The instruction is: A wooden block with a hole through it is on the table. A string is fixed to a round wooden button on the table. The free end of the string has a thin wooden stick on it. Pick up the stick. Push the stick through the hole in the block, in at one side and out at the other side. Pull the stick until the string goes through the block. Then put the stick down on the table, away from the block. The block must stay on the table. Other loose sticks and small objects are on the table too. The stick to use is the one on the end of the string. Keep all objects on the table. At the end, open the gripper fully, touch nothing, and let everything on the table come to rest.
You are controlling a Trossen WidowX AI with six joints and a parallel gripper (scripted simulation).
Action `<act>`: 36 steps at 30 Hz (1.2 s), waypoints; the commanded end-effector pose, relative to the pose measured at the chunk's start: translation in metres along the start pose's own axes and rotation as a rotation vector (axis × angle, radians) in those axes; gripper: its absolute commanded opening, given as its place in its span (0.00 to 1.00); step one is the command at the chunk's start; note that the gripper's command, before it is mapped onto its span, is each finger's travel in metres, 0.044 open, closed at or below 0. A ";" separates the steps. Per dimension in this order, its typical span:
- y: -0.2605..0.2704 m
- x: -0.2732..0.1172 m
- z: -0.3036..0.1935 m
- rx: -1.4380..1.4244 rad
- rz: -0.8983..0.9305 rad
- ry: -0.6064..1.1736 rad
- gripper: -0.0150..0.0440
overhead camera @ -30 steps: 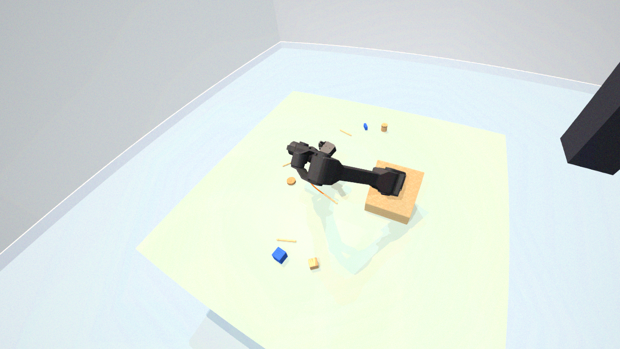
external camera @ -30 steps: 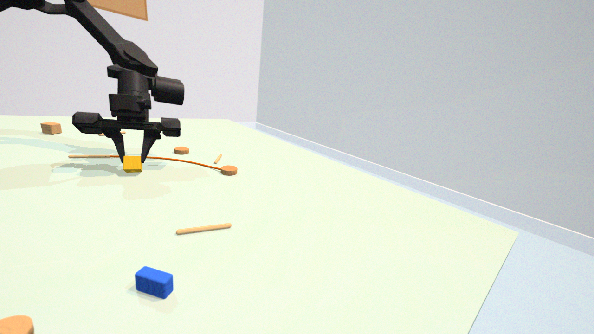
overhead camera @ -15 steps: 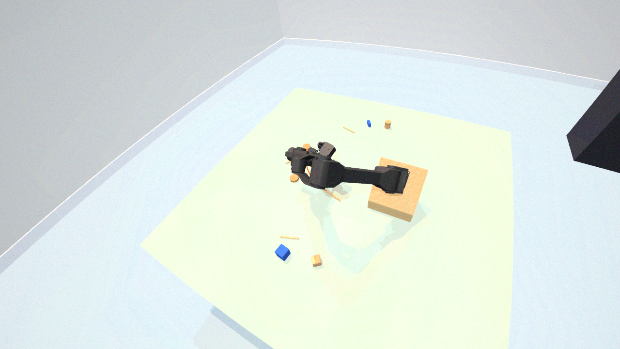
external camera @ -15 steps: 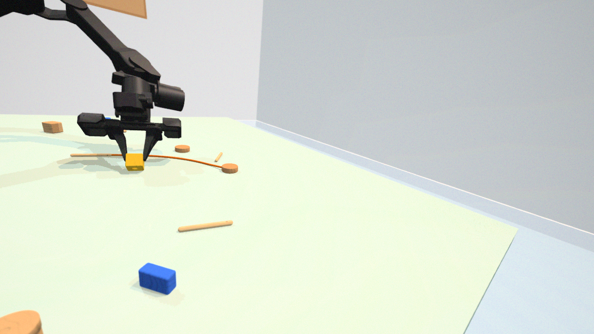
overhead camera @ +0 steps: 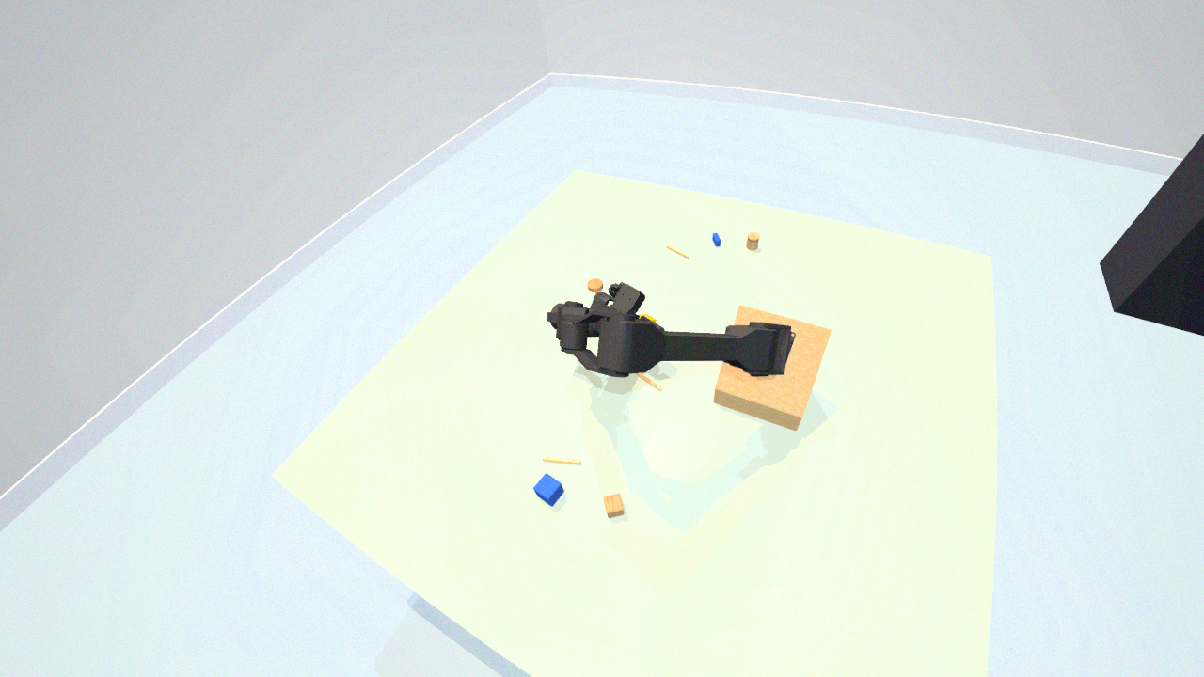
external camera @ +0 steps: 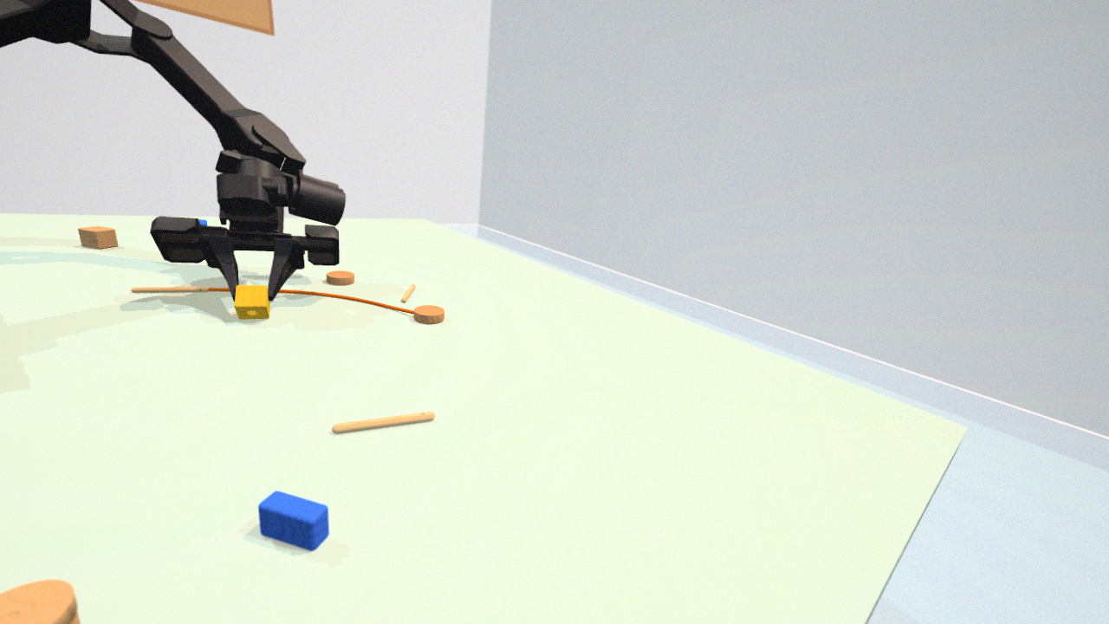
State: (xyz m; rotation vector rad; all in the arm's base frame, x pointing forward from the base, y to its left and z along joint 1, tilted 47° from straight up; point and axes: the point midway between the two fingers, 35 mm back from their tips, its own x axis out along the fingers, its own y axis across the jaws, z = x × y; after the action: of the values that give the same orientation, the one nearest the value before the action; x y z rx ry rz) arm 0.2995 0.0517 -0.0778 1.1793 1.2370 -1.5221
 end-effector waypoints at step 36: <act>-0.002 -0.041 0.023 -0.888 0.032 0.245 1.00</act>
State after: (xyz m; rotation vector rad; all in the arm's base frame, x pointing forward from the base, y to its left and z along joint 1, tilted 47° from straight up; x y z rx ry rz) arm 0.3088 0.0339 -0.0257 0.9352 1.6105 -1.0272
